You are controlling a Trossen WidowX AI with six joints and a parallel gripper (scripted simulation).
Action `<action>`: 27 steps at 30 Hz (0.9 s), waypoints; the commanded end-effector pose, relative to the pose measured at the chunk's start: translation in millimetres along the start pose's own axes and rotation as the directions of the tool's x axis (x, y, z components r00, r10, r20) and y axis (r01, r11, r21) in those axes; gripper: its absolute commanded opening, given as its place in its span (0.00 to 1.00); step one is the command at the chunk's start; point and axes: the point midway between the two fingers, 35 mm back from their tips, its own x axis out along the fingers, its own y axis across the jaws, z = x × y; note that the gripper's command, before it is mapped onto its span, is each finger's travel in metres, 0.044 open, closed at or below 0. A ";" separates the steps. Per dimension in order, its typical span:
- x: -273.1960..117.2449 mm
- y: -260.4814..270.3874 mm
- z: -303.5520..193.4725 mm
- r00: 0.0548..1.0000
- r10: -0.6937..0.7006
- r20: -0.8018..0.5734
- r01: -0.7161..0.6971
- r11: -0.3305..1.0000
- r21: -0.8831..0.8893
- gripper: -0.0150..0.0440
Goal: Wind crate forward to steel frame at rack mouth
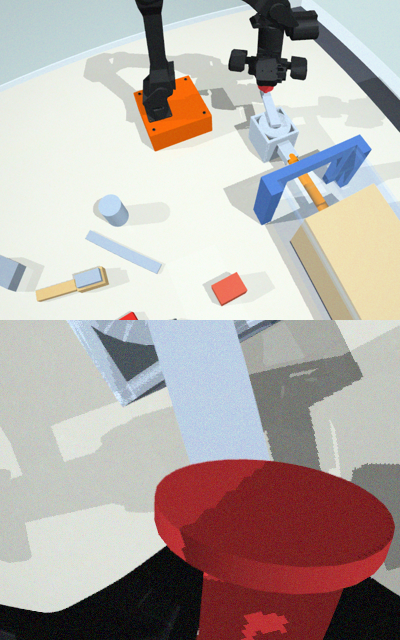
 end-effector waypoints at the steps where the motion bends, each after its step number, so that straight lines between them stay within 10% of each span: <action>1: 2.2 -13.7 6.1 1.000 -0.026 0.009 0.026 1.000 0.005 0.25; 27: 1.2 -50.8 44.8 0.999 -0.030 0.013 0.030 1.000 0.005 0.25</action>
